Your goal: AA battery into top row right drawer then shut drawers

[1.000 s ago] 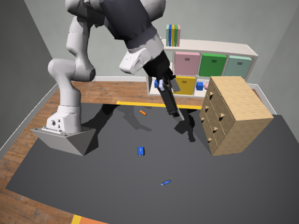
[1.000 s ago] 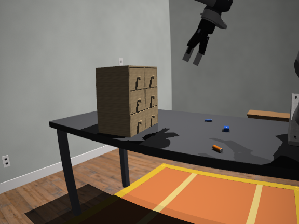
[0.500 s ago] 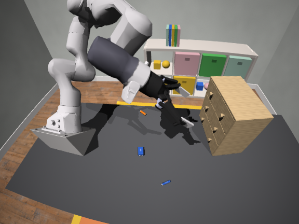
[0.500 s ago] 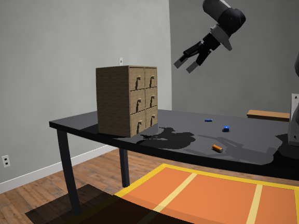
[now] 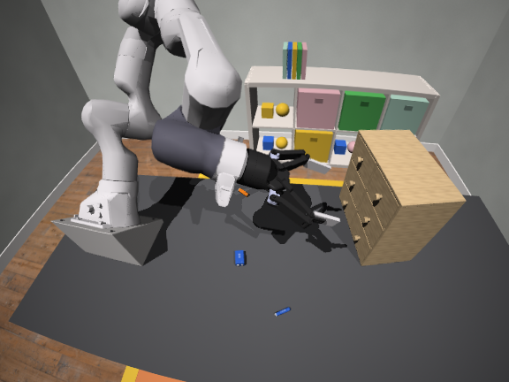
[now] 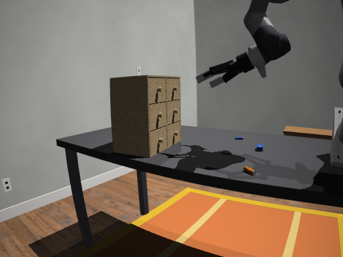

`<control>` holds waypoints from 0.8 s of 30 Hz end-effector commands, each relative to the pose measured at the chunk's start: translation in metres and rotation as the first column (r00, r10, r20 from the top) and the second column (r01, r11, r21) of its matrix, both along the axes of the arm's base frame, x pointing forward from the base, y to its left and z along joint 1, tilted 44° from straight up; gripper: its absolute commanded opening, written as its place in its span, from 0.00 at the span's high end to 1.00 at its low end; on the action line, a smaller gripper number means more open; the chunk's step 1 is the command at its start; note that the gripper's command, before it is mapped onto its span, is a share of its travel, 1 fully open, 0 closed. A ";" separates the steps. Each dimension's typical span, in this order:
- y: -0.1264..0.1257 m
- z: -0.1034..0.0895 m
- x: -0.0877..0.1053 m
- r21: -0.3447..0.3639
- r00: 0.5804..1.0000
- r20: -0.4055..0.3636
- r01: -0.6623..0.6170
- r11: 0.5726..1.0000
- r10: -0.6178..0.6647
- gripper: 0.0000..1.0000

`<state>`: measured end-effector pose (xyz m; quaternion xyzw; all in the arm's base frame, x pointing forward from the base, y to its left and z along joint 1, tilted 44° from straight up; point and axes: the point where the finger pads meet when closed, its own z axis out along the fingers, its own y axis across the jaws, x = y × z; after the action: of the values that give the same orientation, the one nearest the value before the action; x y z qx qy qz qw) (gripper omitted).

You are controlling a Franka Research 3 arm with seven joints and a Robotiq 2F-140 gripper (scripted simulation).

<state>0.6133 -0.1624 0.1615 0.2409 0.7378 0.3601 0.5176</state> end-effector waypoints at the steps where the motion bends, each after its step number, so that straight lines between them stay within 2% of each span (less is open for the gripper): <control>1: 0.002 0.006 0.008 -0.131 0.993 0.119 0.030 0.991 -0.014 0.00; 11: 0.003 0.005 0.009 -0.130 0.991 0.130 0.042 0.991 -0.025 0.00; 12: 0.003 0.005 0.009 -0.130 0.991 0.130 0.042 0.991 -0.025 0.72; 24: 0.003 0.005 0.009 -0.130 0.991 0.130 0.042 0.991 -0.025 0.72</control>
<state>0.6228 -0.1606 0.1673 0.2018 0.7202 0.3224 0.5802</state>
